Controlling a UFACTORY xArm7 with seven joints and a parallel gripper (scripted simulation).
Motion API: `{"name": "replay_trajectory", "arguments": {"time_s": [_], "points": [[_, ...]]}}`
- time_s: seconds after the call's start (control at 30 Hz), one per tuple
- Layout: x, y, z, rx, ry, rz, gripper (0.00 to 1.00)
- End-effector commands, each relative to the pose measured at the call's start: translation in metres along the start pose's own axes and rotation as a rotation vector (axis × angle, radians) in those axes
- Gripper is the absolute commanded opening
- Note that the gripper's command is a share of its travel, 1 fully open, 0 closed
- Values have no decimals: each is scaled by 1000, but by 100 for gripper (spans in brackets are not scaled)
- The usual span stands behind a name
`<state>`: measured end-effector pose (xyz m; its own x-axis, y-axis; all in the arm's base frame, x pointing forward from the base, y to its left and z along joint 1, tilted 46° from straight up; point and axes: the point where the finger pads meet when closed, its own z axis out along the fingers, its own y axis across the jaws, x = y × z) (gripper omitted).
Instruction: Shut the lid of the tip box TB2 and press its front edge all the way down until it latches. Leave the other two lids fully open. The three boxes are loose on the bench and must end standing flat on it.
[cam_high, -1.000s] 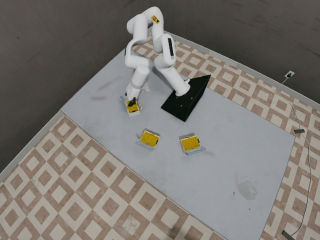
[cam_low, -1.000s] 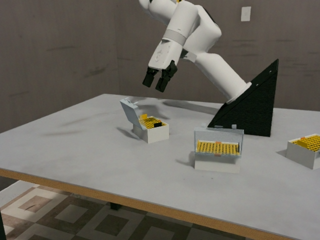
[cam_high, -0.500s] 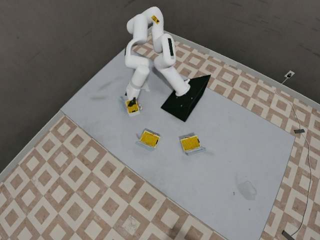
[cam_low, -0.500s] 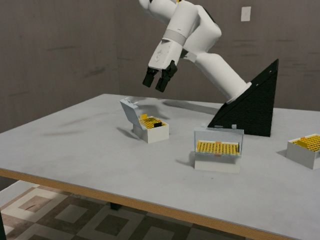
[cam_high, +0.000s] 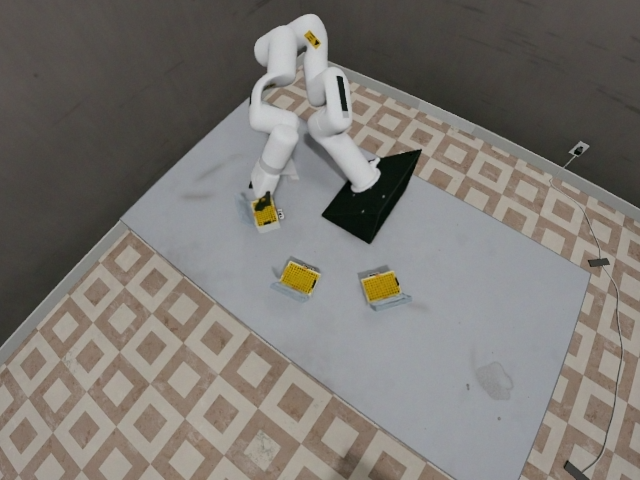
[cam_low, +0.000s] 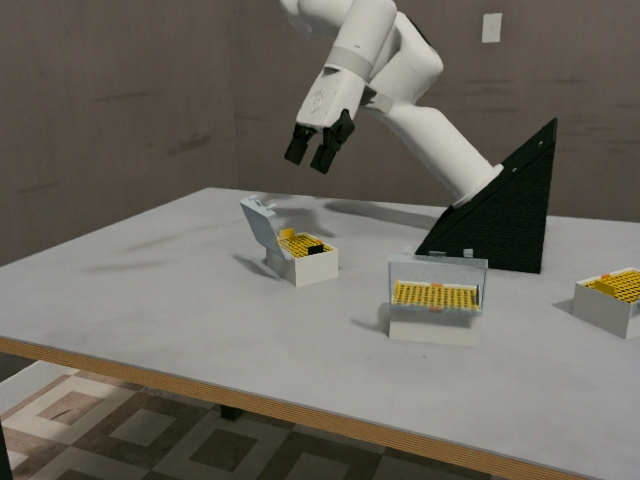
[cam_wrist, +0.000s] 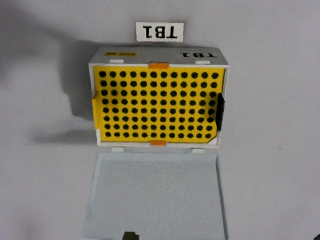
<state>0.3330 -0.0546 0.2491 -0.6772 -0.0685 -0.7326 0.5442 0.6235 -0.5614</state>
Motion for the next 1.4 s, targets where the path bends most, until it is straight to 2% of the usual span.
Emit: {"name": "replay_trajectory", "arguments": {"time_s": [0.0, 0.1, 0.3, 0.37, 0.53, 1.2, 1.37], "points": [[-6, 0, -10, -1, -2, 1, 100], [-6, 0, -10, -1, -2, 1, 100], [8, 25, -18, -101, -2, -172, 100], [8, 25, -18, -101, -2, -172, 100], [19, 46, -25, -179, -2, -308, 100], [61, 122, -49, -180, -1, -308, 100], [61, 122, -49, -180, -1, -308, 100]]}}
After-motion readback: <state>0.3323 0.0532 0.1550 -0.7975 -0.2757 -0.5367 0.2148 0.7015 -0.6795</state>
